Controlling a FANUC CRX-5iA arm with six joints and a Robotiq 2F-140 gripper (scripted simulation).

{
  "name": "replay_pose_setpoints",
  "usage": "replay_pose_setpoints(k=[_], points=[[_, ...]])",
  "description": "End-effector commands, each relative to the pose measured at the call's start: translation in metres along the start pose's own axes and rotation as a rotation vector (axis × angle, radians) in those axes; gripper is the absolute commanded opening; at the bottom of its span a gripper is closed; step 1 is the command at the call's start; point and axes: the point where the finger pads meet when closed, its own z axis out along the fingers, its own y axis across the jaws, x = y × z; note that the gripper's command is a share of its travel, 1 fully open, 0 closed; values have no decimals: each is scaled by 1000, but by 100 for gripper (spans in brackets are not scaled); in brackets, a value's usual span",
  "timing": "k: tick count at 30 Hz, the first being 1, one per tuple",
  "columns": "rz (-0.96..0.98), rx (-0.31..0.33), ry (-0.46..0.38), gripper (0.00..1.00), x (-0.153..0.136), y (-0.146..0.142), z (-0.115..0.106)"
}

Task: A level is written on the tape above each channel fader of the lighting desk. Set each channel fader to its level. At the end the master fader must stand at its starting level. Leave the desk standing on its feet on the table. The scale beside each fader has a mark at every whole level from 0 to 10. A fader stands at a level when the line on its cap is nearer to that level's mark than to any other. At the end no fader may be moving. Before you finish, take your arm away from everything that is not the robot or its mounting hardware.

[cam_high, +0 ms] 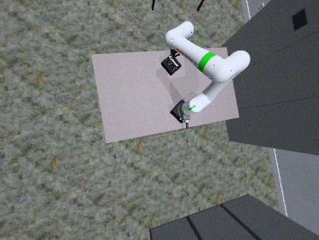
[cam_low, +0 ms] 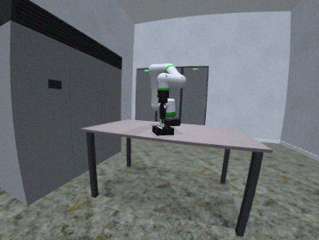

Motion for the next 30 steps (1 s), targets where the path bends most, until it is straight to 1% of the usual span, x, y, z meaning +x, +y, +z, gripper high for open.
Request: replay_pose_setpoints(k=[1, 30], points=[[0, 0, 0, 0, 1, 0, 0], [0, 0, 0, 0, 17, 0, 0]])
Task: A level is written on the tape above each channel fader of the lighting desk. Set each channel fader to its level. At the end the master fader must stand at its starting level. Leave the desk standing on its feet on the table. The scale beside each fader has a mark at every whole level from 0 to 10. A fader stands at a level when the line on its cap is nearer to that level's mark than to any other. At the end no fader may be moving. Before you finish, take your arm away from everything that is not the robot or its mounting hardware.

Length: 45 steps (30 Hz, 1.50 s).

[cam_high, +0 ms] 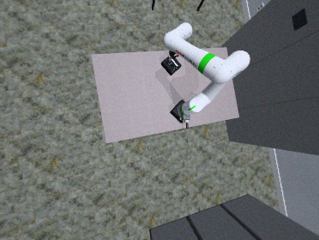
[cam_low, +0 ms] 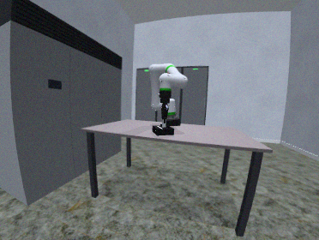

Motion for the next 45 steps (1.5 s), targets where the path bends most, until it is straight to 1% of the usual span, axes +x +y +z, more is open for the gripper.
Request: replay_pose_setpoints(k=[1, 45], points=[[0, 0, 0, 0, 1, 0, 0], [0, 0, 0, 0, 14, 0, 0]])
